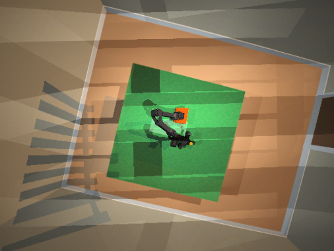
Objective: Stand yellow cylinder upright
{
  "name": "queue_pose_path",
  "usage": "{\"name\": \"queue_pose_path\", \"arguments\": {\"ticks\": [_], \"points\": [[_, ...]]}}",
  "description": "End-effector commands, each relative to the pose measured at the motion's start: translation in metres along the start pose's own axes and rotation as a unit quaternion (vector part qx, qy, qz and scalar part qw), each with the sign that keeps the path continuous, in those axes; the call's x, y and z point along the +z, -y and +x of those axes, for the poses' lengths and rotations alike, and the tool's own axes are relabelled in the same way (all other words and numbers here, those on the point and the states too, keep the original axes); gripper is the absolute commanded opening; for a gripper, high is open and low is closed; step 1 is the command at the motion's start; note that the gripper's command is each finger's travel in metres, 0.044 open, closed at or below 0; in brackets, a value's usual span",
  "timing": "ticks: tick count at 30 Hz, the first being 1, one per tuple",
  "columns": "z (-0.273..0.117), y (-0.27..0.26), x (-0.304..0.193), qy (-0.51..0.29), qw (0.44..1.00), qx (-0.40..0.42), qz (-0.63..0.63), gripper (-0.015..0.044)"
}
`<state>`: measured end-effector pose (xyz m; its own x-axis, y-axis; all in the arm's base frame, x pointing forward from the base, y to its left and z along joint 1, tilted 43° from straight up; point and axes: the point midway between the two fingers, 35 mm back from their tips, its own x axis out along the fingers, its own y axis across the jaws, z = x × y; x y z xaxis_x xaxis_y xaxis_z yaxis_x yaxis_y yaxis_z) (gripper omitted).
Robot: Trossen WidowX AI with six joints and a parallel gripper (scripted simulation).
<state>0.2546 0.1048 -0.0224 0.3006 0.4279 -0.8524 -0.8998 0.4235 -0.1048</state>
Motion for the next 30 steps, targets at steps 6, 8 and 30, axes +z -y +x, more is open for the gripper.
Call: {"name": "queue_pose_path", "arguments": {"ticks": [6, 8, 30], "points": [[-0.006, 0.000, 0.001, 0.031, 0.999, -0.012, -0.016, 0.0105], [-0.007, 0.000, 0.001, 0.038, 0.999, -0.014, -0.020, 0.0105], [-0.021, -0.002, 0.004, 0.106, 0.991, -0.048, -0.065, 0.0105]]}}
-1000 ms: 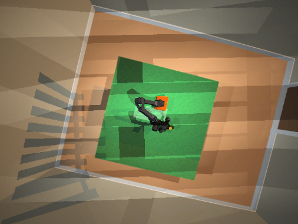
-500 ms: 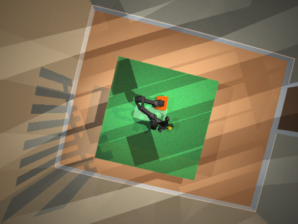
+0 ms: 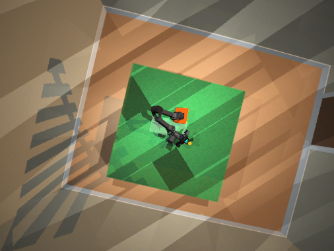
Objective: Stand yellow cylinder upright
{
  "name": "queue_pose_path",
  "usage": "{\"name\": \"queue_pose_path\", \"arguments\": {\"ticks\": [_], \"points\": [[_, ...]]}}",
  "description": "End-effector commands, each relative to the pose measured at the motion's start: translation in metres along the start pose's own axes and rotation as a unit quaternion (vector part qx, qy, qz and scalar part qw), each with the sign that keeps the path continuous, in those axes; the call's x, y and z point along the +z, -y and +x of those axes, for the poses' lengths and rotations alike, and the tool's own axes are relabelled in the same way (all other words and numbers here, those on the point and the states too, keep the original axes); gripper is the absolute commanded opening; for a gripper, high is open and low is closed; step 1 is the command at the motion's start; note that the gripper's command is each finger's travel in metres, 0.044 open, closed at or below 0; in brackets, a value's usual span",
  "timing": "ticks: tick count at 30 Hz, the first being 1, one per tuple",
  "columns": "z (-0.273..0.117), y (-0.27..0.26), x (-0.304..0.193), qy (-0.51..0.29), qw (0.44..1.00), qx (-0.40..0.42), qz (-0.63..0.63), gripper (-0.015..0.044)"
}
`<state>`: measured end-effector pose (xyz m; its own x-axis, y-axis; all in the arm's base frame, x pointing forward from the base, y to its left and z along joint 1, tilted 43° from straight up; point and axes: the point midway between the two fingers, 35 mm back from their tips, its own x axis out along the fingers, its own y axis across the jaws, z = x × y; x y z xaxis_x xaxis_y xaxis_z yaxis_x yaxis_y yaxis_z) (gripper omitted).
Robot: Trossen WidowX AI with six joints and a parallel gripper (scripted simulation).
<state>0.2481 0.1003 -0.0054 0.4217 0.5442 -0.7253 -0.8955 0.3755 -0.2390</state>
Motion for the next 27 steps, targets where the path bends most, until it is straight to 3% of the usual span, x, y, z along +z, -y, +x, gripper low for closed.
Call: {"name": "queue_pose_path", "arguments": {"ticks": [1, 27], "points": [[-0.0032, 0.0000, 0.0013, 0.013, 1.000, -0.007, -0.010, 0.0105], [-0.0090, -0.0010, 0.0029, 0.038, 0.999, -0.022, -0.030, 0.0105]]}}
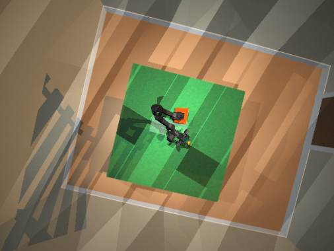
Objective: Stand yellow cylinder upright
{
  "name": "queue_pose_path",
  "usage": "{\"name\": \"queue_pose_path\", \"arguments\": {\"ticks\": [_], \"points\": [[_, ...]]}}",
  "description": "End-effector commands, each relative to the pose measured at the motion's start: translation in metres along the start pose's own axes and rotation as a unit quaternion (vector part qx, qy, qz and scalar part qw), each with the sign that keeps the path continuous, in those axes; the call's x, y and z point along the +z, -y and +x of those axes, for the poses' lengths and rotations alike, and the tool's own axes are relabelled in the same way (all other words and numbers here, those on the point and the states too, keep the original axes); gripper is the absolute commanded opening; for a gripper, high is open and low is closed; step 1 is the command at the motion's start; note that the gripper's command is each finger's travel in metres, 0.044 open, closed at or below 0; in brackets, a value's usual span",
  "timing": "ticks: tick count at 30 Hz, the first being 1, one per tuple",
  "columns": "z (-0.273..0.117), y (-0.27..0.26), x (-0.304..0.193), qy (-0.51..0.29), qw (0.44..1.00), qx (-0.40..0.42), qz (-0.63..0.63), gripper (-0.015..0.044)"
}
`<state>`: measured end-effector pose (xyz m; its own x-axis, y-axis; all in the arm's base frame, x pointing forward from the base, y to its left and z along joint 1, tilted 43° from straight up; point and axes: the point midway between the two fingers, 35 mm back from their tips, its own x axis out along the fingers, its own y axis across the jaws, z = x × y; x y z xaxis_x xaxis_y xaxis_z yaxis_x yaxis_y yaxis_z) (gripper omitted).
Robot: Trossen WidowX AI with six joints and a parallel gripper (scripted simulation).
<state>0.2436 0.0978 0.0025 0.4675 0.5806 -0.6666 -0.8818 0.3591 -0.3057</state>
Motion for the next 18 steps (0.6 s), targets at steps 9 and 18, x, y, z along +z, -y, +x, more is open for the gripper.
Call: {"name": "queue_pose_path", "arguments": {"ticks": [9, 18], "points": [[0.003, 0.003, -0.023, -0.003, 1.000, 0.003, -0.005, 0.0105], [0.006, 0.004, -0.048, -0.005, 1.000, 0.004, -0.005, 0.0105]]}}
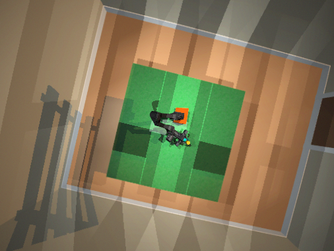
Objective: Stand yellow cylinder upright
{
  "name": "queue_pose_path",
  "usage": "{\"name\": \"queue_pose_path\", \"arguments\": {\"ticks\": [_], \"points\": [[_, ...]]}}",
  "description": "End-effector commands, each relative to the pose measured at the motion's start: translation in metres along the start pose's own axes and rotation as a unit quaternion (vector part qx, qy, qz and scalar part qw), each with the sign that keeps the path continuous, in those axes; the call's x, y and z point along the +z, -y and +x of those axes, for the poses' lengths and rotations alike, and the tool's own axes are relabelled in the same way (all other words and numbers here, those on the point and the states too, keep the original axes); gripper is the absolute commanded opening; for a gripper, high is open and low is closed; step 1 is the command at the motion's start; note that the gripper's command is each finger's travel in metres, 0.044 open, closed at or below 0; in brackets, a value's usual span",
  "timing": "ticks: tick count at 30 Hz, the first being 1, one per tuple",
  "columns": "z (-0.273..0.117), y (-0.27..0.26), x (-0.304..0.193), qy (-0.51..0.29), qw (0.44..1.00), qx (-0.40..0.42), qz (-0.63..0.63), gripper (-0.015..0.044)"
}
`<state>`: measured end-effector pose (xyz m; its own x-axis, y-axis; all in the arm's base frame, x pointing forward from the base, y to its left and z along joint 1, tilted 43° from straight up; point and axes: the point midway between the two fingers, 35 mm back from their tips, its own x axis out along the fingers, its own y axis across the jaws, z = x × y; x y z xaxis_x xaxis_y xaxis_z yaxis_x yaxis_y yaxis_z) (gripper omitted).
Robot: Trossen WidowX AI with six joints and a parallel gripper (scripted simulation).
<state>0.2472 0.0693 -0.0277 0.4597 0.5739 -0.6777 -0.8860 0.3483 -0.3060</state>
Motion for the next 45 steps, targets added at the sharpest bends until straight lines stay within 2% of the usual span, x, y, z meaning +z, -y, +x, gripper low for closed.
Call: {"name": "queue_pose_path", "arguments": {"ticks": [1, 25, 37, 45], "points": [[0.001, 0.000, -0.010, 0.001, 1.000, 0.000, -0.001, 0.0105], [0.006, -0.006, -0.067, 0.003, 1.000, -0.001, 0.003, 0.0105], [0.007, -0.006, -0.068, 0.003, 1.000, -0.001, 0.004, 0.0105], [0.007, -0.006, -0.068, 0.003, 1.000, -0.001, 0.004, 0.0315]]}}
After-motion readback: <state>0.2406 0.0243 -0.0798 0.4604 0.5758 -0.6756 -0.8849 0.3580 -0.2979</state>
